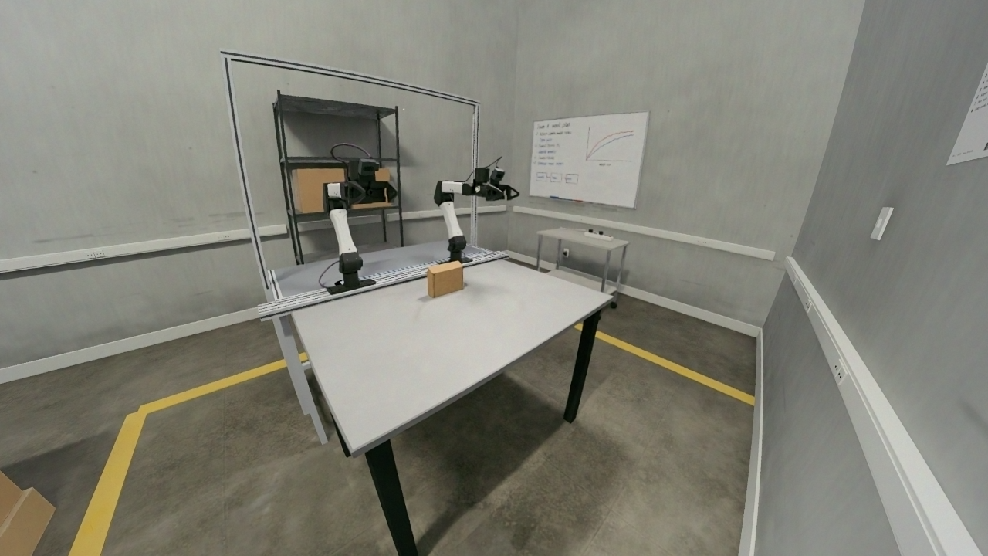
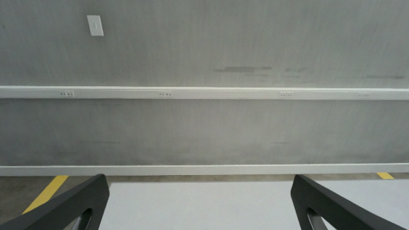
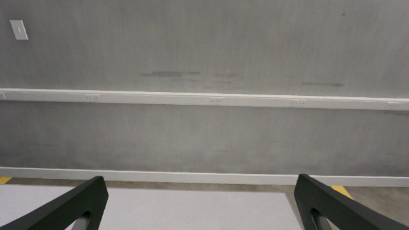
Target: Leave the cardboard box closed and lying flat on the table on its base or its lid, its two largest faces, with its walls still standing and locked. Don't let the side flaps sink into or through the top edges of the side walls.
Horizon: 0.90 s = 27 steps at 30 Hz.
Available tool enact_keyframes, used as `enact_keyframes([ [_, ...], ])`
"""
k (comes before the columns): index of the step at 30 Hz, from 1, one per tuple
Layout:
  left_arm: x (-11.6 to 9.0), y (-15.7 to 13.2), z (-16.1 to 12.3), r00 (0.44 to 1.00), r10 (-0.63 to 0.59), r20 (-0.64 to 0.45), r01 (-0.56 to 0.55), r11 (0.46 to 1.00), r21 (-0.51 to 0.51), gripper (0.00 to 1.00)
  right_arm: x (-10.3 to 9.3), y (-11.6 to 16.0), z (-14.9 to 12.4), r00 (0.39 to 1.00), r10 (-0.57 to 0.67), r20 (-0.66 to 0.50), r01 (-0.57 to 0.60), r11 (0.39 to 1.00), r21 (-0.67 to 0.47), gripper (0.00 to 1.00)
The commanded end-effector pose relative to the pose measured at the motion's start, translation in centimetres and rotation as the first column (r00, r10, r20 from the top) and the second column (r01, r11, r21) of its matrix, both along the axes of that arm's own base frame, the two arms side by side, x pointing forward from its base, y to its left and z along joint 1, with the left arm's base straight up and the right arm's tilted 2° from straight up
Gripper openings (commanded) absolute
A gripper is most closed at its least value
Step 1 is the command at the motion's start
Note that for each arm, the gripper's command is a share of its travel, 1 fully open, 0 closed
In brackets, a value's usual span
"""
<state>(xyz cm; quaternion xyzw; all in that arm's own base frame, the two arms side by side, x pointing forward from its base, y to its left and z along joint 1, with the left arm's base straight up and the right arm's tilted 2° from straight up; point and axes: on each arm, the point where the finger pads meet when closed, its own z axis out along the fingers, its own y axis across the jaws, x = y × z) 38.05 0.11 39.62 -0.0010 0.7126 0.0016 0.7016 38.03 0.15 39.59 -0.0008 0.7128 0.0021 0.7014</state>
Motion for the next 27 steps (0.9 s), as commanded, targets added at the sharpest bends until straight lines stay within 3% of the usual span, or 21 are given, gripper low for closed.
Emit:
enact_keyframes([
  [1, -0.2, -0.1, 0.6, 1.0, -0.004, 0.016, 0.004, 1.0, -0.001, 1.0, -0.2, -0.1, 0.6, 1.0, -0.004, 0.016, 0.004, 1.0, -0.002, 1.0],
  [17, -0.2, -0.1, 0.6, 1.0, -0.004, 0.016, 0.004, 1.0, -0.001, 1.0, -0.2, -0.1, 0.6, 1.0, -0.004, 0.016, 0.004, 1.0, -0.002, 1.0],
  [18, -1.1, -0.5, 1.5, 1.0, -0.004, 0.012, 0.004, 1.0, -0.003, 0.01, -1.0, 0.3, 1.5, 1.0, -0.003, 0.012, 0.003, 1.0, 0.002, 0.01],
  [23, -2.4, -1.4, -1.7, 0.987, -0.009, -0.158, 0.008, 1.0, -0.01, 0.01, -2.2, 1.5, -1.6, 0.987, 0.008, -0.159, -0.006, 1.0, 0.011, 0.01],
  [27, -3.5, -2.5, -2.9, 0.973, -0.029, -0.228, 0.027, 1.0, -0.012, 0.01, -3.1, 2.9, -3.1, 0.971, 0.034, -0.235, -0.031, 0.999, 0.016, 0.01],
])
